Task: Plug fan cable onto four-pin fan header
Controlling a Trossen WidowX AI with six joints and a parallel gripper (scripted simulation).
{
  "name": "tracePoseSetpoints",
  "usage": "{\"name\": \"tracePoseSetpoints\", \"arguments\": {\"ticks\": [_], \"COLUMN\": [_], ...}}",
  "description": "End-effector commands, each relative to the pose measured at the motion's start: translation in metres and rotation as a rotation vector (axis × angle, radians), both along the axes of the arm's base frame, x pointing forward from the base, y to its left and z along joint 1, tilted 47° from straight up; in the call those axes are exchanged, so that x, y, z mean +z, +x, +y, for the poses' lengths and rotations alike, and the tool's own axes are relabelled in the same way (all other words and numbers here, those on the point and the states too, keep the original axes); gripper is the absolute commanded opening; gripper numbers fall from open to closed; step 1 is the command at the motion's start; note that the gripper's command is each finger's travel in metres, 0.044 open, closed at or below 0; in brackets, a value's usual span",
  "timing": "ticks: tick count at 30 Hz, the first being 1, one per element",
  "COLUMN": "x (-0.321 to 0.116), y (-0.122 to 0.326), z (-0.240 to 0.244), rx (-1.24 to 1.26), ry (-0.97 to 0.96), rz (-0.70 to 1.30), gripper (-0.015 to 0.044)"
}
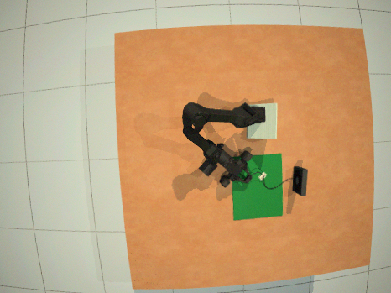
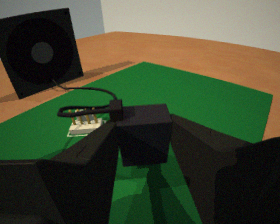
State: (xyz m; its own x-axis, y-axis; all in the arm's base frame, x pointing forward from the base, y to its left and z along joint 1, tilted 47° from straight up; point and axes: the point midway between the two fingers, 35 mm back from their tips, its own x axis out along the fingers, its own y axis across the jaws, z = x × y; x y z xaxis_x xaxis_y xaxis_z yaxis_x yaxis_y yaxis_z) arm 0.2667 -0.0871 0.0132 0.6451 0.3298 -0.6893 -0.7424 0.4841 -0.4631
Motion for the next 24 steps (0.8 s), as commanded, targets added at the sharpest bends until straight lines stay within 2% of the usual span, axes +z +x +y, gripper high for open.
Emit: {"name": "tracePoseSetpoints", "arguments": {"ticks": [1,24], "x": [-0.0013,-0.006], "y": [0.0014,-0.0008], "z": [-0.0033,-0.0061], "rx": [0.004,0.0], "ry": [-0.001,0.0], "rz": [-0.007,0.001], "gripper": [0.0,0.0]}}
